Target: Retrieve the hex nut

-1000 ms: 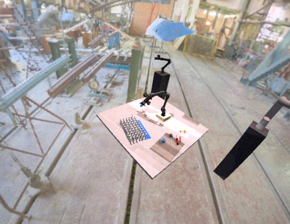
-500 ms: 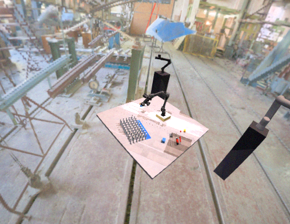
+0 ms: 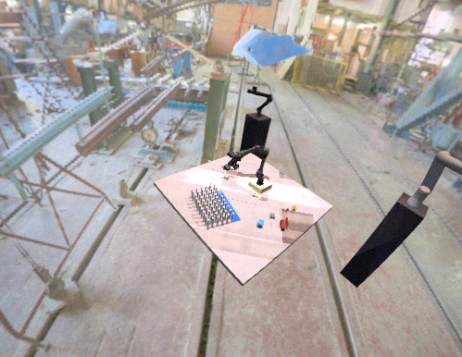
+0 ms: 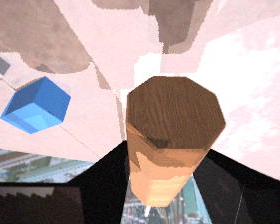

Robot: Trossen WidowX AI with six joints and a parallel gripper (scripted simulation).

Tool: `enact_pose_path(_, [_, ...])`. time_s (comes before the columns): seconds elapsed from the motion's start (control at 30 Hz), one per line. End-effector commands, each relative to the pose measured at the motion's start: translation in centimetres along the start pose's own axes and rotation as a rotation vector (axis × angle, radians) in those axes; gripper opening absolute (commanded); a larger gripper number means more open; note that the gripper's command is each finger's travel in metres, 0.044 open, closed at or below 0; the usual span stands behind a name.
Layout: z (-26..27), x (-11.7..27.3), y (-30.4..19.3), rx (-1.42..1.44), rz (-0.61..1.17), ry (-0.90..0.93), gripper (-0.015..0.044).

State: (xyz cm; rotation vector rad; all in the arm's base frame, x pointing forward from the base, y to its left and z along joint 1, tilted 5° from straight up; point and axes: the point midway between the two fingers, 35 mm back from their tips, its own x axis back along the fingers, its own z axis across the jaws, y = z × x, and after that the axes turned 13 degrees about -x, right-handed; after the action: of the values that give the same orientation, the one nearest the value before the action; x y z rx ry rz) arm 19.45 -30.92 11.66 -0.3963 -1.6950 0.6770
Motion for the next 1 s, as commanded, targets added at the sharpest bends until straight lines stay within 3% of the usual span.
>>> enact_pose_path(0.0, [0.0,-0.4,0.2,0.003,0.002,-0.003,0.0])
enact_pose_path(0.97, [0.4,-2.7,1.8,0.003,0.002,-0.003,0.0])
